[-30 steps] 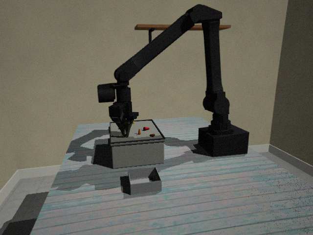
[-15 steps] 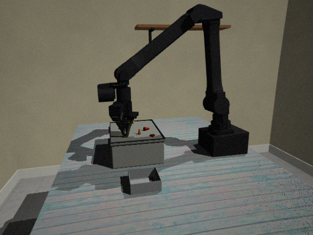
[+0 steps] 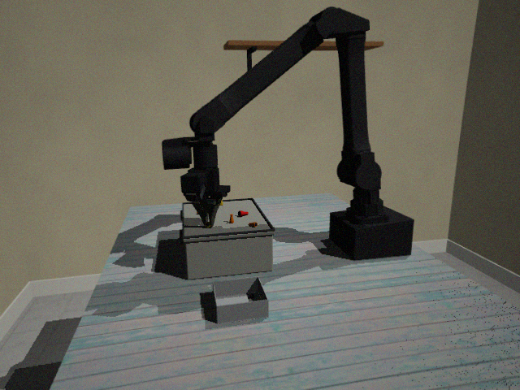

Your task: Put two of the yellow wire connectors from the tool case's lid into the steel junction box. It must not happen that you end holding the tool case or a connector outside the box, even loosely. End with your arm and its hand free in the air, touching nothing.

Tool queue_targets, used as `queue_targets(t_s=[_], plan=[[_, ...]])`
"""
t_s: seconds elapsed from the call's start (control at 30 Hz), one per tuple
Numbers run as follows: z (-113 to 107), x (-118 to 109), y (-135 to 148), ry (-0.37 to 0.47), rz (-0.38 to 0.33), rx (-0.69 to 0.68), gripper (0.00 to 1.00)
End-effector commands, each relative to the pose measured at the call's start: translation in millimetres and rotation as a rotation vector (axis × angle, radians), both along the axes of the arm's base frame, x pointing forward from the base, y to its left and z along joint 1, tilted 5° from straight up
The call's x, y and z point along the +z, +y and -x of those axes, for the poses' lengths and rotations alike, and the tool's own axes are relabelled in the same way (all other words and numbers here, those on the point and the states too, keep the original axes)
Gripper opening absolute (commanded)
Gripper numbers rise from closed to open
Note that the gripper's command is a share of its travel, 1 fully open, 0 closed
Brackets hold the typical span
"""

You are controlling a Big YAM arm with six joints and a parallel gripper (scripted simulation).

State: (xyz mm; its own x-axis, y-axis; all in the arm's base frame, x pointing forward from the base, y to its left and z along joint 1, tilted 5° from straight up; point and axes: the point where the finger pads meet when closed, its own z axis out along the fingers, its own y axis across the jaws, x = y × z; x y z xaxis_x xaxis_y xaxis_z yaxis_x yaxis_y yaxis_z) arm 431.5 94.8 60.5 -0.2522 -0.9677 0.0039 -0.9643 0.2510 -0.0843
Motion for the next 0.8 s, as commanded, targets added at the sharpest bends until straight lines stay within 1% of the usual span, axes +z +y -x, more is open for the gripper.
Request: queue_targets(t_s=[0.0, 0.27, 0.43, 0.67, 0.77], plan=[[-7, 8, 0, -0.026, -0.007, -0.005, 0.09], [-7, 8, 0, -0.026, -0.006, -0.005, 0.09], [-7, 12, 1, -0.029, -0.007, -0.005, 0.09], [-13, 46, 5, -0.052, -0.013, -0.005, 0.09], [-13, 56, 6, -0.057, -0.015, -0.004, 0.09]])
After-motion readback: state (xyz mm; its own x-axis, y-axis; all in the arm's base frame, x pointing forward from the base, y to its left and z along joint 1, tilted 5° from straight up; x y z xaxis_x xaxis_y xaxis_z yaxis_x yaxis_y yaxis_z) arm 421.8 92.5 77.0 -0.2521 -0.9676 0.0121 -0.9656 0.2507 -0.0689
